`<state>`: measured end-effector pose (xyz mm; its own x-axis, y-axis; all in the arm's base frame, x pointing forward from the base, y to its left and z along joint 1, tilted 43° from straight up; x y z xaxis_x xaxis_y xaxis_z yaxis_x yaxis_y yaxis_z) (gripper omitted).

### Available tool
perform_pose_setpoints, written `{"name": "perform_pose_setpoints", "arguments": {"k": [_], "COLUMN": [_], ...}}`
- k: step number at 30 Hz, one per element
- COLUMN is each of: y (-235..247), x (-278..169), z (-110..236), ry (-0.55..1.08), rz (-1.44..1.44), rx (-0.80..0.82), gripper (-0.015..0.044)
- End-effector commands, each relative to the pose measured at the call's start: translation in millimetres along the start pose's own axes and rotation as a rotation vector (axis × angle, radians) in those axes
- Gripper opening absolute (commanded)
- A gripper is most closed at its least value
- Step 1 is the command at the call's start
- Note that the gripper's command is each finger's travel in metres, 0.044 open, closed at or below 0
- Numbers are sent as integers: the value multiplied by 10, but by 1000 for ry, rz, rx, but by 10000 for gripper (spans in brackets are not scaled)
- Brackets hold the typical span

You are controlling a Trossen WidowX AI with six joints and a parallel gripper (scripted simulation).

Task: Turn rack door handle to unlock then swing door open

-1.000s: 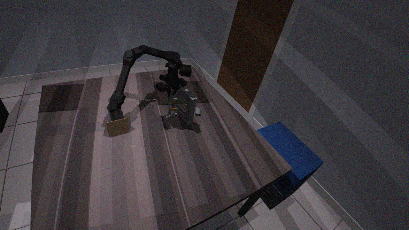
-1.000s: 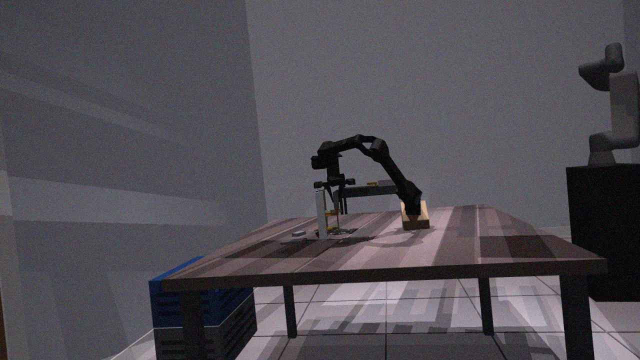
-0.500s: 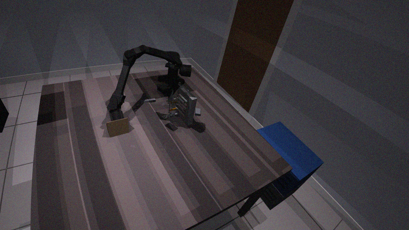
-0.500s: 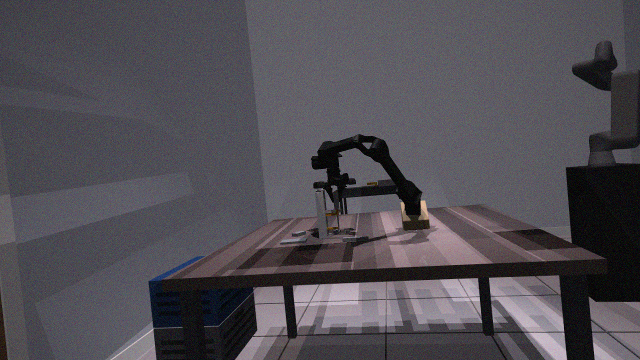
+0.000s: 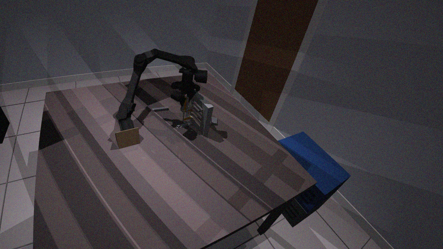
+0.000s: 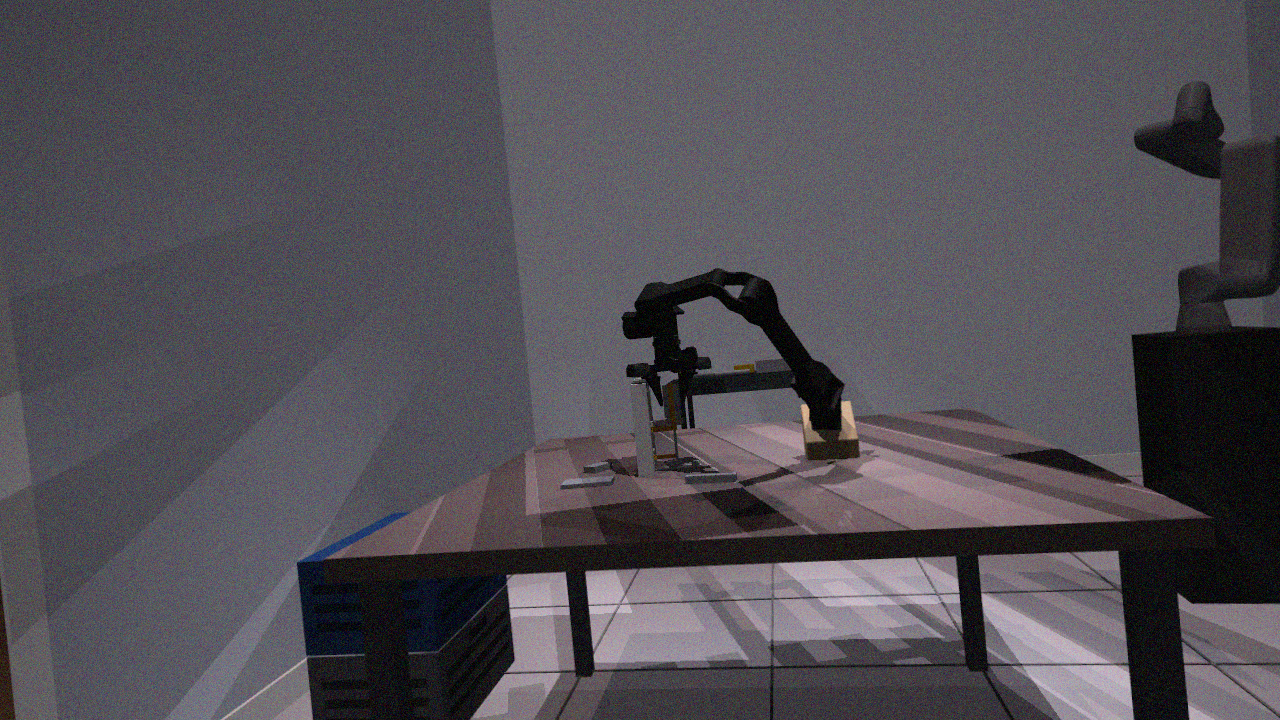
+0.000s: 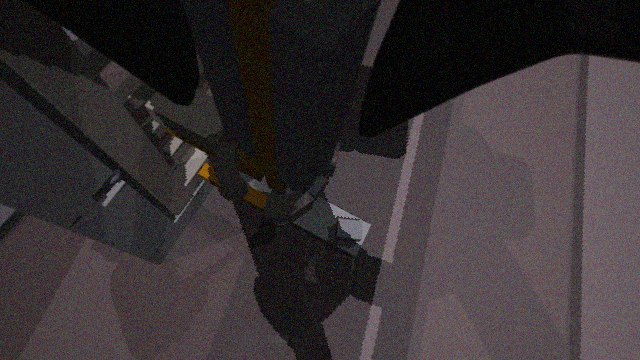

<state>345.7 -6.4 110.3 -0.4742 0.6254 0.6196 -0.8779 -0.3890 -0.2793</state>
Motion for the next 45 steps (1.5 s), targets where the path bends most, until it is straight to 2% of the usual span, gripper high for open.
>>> {"name": "perform_pose_setpoints", "arguments": {"k": [1, 45], "y": [-4, -4], "x": [1, 1], "z": [-1, -1], "ry": [-1, -3], "rz": [-28, -2199], "rx": [-2, -1], "gripper": [290, 290]}}
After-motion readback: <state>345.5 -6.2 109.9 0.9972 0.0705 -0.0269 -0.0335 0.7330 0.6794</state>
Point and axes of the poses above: the point midway between the two fingers, 35 mm back from their tips, its own z axis back along the fingers, its own y axis across the jaws, x = y × z, the point moved 1 cm from there along z, back along the fingers, and after that the axes turned 2 degrees about -z, right-handed, at the moved point
